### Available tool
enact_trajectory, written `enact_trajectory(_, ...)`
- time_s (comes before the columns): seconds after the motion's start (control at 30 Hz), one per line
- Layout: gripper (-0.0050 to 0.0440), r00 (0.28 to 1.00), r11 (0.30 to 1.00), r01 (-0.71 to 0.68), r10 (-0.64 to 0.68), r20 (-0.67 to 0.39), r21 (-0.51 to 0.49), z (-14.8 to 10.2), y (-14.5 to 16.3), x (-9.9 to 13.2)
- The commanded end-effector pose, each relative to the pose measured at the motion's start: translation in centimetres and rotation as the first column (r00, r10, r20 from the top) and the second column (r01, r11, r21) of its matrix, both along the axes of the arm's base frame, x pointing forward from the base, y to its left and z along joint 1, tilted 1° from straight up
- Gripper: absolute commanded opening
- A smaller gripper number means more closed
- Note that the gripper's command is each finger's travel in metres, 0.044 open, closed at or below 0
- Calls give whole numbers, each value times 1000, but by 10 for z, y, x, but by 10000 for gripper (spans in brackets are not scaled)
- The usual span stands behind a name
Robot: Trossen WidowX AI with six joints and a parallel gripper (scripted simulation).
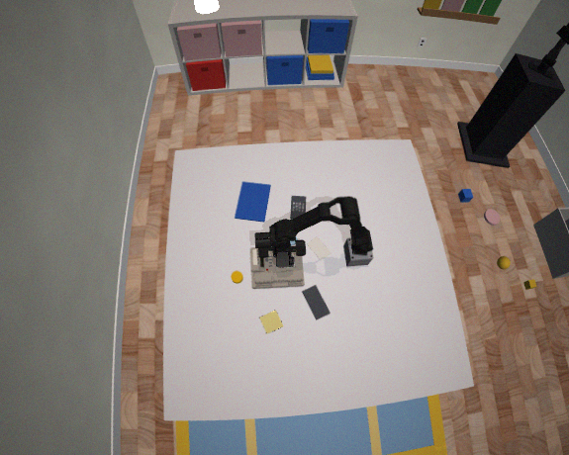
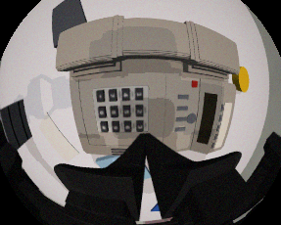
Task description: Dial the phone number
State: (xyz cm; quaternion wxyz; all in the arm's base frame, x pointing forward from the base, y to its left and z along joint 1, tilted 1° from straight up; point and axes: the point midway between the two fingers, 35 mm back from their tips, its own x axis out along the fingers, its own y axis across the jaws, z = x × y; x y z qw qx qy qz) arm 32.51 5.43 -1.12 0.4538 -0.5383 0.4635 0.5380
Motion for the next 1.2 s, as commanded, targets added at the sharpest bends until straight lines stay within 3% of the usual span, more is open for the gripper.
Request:
enact_trajectory(0.0,-50,1000,1000,-2,2,-11,0,-7,0,-3)
enact_trajectory(0.57,-50,1000,1000,-2,2,-11,0,-25,-1,-3)
enact_trajectory(1.17,-50,1000,1000,-2,2,-11,0,-25,-1,-3)
